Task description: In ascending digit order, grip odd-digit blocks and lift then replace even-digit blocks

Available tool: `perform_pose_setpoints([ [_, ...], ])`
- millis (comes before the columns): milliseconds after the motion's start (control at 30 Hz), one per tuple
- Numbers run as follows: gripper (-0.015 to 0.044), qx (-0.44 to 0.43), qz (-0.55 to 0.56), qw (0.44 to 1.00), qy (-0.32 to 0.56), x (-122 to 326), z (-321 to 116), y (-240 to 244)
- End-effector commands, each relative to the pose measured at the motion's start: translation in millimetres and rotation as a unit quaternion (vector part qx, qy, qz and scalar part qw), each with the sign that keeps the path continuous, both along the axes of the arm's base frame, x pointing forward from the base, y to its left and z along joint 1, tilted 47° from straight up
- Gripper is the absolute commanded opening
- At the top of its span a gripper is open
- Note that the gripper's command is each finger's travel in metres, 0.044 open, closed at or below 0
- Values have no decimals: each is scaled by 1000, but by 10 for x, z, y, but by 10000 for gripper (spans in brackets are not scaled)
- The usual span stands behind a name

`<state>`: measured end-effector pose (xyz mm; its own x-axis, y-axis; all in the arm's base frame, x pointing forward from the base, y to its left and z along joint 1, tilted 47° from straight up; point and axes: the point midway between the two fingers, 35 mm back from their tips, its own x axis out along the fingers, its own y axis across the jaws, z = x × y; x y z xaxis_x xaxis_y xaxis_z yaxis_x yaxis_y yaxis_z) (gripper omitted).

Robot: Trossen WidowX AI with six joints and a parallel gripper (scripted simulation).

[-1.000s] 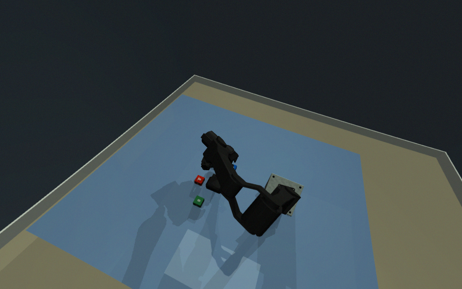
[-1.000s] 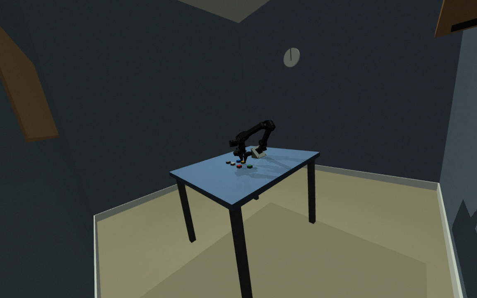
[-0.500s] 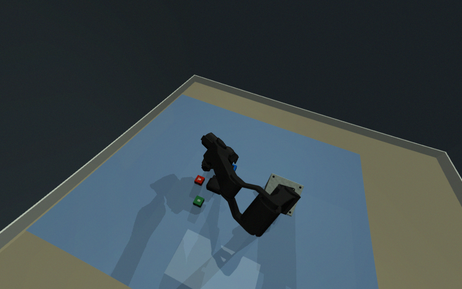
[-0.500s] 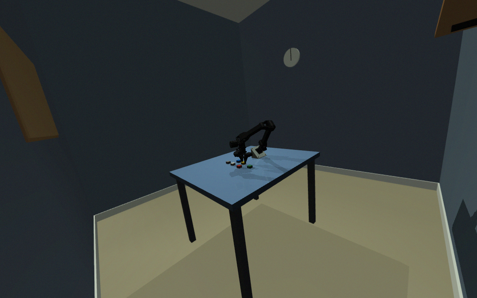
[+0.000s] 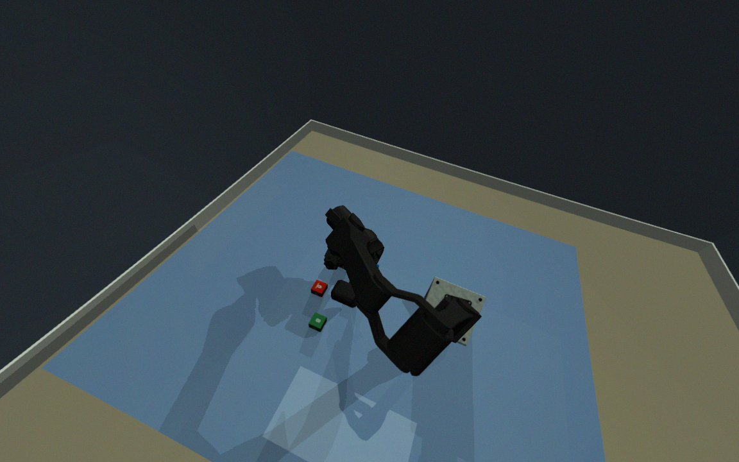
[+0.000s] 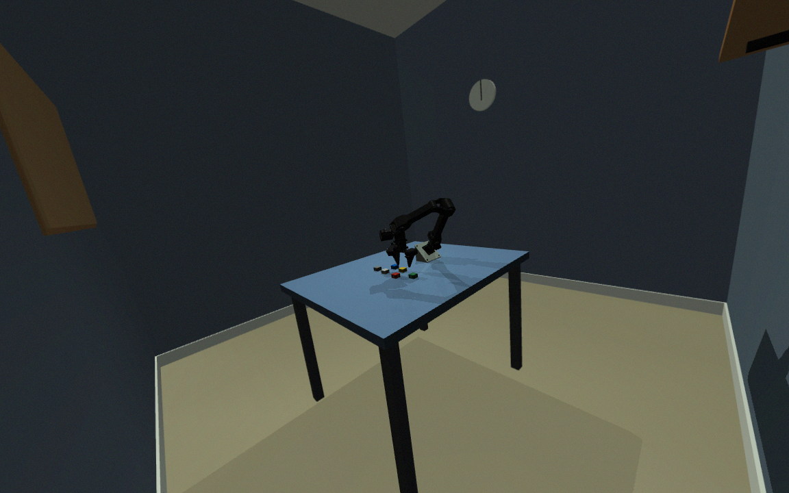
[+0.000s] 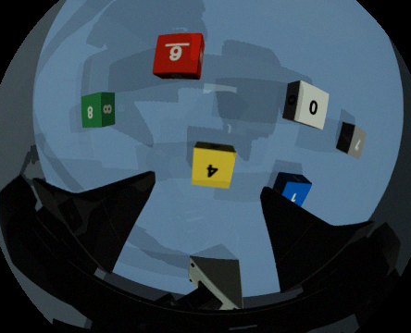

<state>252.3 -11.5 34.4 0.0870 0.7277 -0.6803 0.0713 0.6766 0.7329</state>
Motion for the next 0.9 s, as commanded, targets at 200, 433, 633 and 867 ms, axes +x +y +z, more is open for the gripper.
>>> perform_pose_setpoints([
  [200,269,-8,0,1000,-7,0,420,-480],
  [433,120,-7,0,1000,-7,-62,662,-711],
  [633,120,-7,0,1000,-7,-62,662,-711],
  [867,120,-8,0,1000,-9,590,863,-637],
])
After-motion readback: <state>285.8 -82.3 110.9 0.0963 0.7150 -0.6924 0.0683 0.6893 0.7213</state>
